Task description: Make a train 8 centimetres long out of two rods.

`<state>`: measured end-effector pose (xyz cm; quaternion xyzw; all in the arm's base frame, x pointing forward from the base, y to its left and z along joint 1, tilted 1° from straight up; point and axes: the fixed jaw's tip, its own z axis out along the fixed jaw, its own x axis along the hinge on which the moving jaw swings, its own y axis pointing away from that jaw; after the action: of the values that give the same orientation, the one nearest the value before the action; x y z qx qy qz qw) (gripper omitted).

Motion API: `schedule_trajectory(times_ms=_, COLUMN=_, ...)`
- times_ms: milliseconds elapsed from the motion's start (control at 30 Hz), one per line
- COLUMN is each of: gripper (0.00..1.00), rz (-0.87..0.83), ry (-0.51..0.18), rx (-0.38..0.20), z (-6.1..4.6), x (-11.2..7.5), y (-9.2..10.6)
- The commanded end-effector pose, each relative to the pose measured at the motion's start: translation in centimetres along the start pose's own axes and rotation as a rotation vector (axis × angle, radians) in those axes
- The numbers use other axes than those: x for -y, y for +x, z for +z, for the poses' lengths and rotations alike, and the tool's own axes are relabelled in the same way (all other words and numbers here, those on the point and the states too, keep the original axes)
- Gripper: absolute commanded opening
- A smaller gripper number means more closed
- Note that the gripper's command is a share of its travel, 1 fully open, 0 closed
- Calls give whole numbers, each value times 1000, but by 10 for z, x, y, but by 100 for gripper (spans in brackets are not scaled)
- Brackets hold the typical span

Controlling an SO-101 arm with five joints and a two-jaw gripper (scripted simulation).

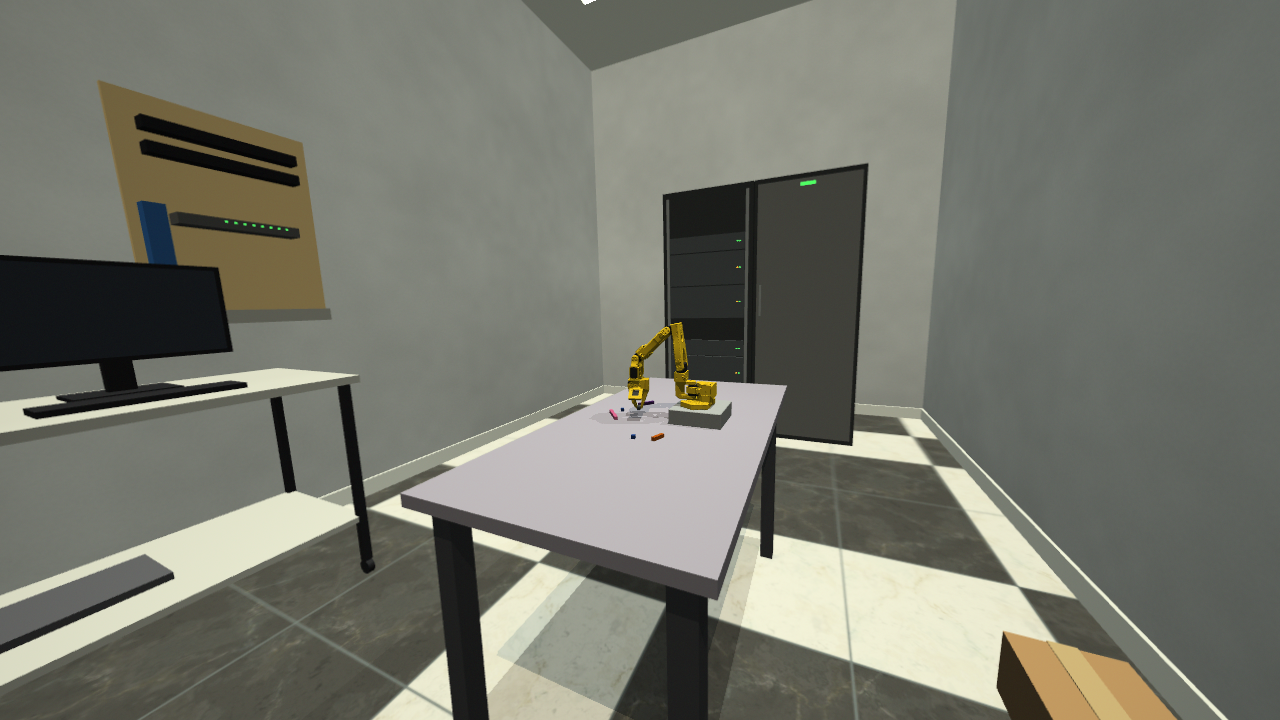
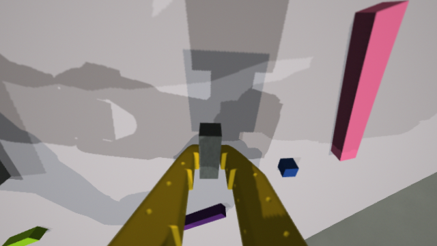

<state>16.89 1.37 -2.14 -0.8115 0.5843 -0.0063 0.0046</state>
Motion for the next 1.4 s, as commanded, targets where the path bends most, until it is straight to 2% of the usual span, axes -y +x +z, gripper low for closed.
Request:
schedule_trajectory(times_ms=0, gripper=0, rz=-3, ry=-10, rx=4, z=5, x=-2, y=-3)
schedule_trajectory(times_ms=300, gripper=0, rz=-3, ry=-10, rx=4, z=7, x=-2, y=-3)
schedule_trajectory(times_ms=333, gripper=0, rz=-4, ry=-41, rx=11, z=12, x=-7, y=-4)
schedule_trajectory(times_ms=1367, gripper=0, rz=-4, ry=-41, rx=11, z=12, x=-7, y=-4)
